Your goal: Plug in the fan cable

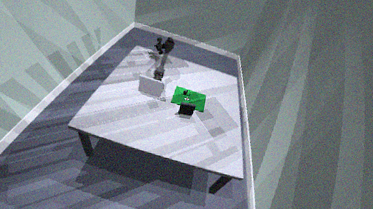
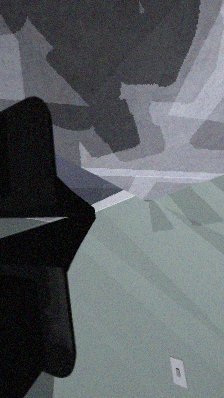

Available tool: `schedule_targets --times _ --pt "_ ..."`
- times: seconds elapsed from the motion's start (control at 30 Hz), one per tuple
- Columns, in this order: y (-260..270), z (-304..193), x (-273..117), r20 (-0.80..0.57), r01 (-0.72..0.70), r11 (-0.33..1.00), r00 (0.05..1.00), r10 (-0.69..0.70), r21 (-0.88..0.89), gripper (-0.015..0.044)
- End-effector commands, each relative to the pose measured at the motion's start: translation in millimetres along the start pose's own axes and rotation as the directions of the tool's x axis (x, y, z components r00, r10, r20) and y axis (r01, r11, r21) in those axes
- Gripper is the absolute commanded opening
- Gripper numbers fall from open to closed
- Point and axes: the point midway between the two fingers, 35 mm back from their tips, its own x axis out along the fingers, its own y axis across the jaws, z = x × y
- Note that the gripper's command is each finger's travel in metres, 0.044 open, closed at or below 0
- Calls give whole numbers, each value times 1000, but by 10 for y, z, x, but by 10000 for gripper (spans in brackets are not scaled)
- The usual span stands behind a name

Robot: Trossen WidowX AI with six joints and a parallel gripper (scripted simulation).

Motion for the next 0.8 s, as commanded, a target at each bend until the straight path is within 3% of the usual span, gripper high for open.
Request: schedule_targets --times 0.0,0.17,0.53,0.77 --pt "0 0 0 0 0 1000 1000 0 0 26" --pt "207 -208 -199 -77 -66 996 995 70 55 157" --pt "974 -929 -1374 -396 -236 910 842 367 341 440" --pt "1468 -1059 -2348 -507 -265 784 638 579 562 440"
